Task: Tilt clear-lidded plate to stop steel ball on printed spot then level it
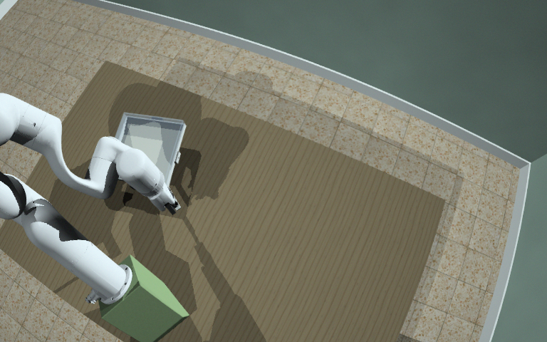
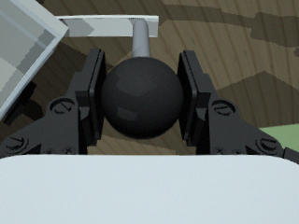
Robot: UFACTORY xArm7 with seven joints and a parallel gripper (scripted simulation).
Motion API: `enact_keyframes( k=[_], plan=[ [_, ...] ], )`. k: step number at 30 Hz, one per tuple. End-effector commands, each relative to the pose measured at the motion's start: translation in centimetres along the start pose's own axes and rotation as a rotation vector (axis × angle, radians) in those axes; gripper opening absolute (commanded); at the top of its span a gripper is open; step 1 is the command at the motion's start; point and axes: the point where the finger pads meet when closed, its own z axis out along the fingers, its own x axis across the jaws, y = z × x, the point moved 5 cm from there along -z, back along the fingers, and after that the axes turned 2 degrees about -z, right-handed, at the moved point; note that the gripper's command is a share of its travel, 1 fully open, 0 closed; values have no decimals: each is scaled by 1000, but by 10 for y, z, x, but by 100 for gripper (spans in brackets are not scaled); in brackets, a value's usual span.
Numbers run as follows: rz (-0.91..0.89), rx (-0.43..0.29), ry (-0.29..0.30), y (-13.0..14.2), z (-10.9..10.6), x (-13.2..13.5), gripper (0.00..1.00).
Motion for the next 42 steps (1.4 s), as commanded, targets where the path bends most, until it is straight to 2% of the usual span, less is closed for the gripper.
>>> enact_keyframes(
  k=[1, 42],
  plan=[
    [0, 4, 1, -2, -4, -1, 0],
    [0, 4, 1, -2, -5, -1, 0]
  ],
)
